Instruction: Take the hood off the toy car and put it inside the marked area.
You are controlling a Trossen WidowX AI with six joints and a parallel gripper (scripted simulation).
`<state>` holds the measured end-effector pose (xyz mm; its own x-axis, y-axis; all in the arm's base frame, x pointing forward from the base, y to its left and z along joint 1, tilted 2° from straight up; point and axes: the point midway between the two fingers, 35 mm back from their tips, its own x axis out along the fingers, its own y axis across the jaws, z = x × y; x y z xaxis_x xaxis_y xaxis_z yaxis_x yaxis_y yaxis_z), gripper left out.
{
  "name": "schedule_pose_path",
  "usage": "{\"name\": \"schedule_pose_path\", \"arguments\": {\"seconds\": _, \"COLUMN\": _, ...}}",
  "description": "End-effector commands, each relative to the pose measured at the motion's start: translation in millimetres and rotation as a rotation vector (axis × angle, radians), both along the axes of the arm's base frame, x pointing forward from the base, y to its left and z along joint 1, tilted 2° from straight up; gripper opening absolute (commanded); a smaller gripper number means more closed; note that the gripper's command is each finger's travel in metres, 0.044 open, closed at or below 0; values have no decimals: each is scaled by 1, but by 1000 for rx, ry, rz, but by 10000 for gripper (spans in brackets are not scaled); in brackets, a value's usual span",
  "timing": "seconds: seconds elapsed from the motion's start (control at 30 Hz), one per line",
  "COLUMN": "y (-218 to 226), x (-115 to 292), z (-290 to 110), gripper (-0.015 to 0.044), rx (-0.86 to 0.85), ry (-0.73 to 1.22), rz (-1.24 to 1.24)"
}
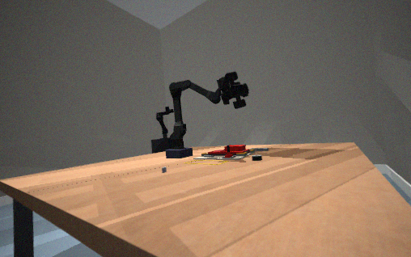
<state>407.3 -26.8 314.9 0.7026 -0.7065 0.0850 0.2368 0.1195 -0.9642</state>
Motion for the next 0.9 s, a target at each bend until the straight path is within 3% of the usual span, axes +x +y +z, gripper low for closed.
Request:
{"name": "schedule_pose_path", "arguments": {"seconds": 0.0, "y": 0, "x": 2, "z": -1, "gripper": 26, "rx": 4, "ry": 3, "rz": 7}}
{"name": "schedule_pose_path", "arguments": {"seconds": 0.13, "y": 9, "x": 31, "z": -30, "gripper": 131, "rx": 117, "ry": 80, "rz": 129}}
{"name": "schedule_pose_path", "arguments": {"seconds": 0.3, "y": 18, "x": 53, "z": -87, "gripper": 262, "rx": 397, "ry": 241, "rz": 234}}
{"name": "schedule_pose_path", "arguments": {"seconds": 0.53, "y": 28, "x": 29, "z": -166, "gripper": 440, "rx": 933, "ry": 497, "rz": 116}}
{"name": "schedule_pose_path", "arguments": {"seconds": 0.87, "y": 43, "x": -37, "z": -203, "gripper": 440, "rx": 1422, "ry": 679, "rz": -314}}
